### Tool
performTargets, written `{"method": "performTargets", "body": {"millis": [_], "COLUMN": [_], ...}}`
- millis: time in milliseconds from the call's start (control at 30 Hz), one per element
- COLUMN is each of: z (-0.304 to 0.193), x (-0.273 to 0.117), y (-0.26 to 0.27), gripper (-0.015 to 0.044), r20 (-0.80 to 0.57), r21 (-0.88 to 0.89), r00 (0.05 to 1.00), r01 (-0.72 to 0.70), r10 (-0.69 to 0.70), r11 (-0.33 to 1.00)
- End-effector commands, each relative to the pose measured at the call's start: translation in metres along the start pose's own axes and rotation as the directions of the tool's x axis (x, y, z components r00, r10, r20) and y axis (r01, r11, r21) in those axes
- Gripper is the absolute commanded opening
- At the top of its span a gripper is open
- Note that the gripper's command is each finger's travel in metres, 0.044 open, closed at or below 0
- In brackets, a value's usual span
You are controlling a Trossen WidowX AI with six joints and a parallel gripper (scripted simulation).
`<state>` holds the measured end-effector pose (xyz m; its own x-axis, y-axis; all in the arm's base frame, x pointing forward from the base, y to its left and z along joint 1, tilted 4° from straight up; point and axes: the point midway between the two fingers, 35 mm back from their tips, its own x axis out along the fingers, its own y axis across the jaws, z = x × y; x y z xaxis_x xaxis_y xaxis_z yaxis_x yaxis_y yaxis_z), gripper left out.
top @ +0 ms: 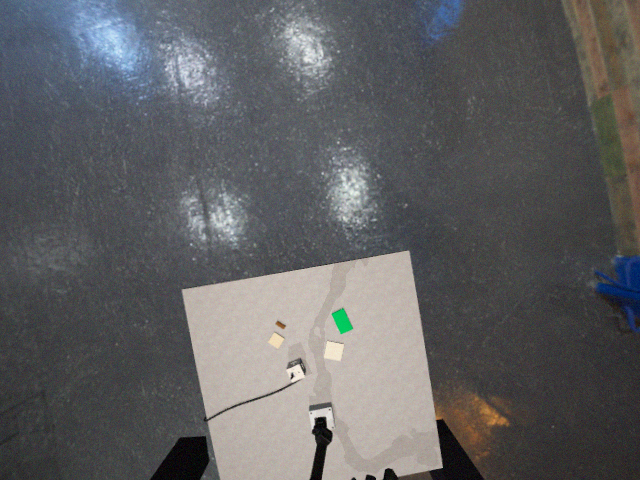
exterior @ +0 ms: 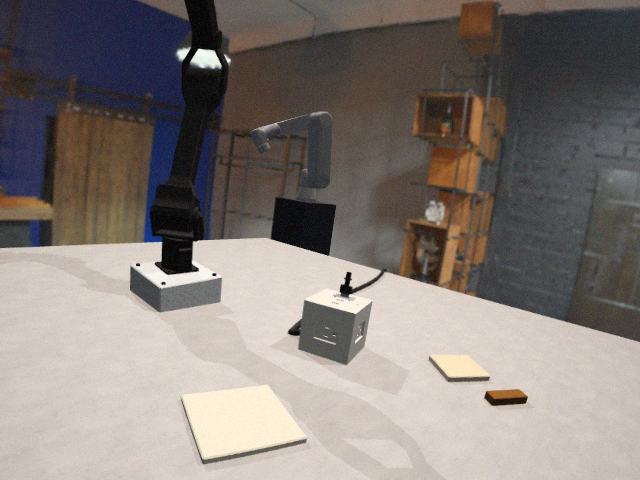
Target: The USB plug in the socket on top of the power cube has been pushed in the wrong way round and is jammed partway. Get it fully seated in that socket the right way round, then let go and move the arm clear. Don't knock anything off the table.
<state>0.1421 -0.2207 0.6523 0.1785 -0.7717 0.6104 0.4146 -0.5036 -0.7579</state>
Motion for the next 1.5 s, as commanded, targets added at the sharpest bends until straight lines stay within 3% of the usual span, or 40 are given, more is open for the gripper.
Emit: {"method": "performTargets", "body": {"millis": [0,267,467,633,833,1067,1200,1467], "z": [0.047,0.142,0.198,0.225,0.23,0.192,0.154,0.155], "x": [-0.009,-0.073,-0.157,-0.245,-0.362,-0.495,-0.556,-0.559], "y": [0.062,0.169,0.231,0.267,0.29,0.288,0.275,0.275], "gripper": [0.044,0.044,0.044,0.044,0.044,0.044,0.044,0.044], "r20": [0.145,0.408,0.521,0.525,0.409,0.091,-0.156,-0.171], "r21": [-0.004,-0.145,-0.343,-0.529,-0.76,-0.961,-0.98,-0.979], "r00": [0.97,0.737,0.444,0.158,-0.186,-0.5,-0.568,-0.569], "r01": [-0.195,-0.53,-0.673,-0.709,-0.612,-0.27,-0.014,0.002], "r10": [0.193,0.539,0.729,0.836,0.893,0.861,0.808,0.805], "r11": [0.981,0.835,0.655,0.467,0.221,-0.055,-0.198,-0.206]}}
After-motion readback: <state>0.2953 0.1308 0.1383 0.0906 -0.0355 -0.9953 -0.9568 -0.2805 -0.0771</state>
